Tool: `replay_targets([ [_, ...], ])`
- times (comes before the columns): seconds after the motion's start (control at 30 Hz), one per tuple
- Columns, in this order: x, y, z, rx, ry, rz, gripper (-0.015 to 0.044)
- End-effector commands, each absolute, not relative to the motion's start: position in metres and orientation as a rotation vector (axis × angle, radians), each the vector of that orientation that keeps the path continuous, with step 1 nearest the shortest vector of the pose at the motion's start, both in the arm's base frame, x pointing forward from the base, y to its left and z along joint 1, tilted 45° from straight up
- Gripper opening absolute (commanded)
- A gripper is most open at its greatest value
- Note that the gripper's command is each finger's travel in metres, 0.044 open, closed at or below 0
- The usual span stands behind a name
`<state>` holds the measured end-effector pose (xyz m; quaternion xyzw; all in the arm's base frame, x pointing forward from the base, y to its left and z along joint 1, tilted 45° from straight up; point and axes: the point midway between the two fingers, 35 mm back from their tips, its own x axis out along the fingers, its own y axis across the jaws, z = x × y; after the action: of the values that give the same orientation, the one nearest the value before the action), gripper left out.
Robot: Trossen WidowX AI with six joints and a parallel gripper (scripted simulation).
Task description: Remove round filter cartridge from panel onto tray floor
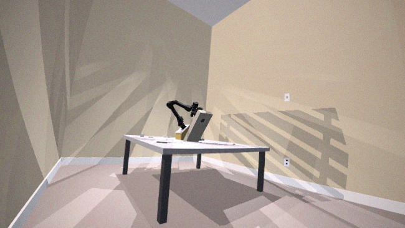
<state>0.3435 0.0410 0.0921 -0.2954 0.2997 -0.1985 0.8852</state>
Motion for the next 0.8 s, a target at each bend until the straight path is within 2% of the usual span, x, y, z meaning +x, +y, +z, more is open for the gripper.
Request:
replay_targets([
  [0.0, 0.3454, 0.0394, 0.0914, -0.447, 0.585, -0.456, 0.0],
  [0.6, 0.3449, 0.0398, 0.0916, 0.144, 0.415, -0.608, 0.0],
  [0.77, 0.3431, 0.0418, 0.0923, 0.095, 0.433, -0.597, 0.0],
])
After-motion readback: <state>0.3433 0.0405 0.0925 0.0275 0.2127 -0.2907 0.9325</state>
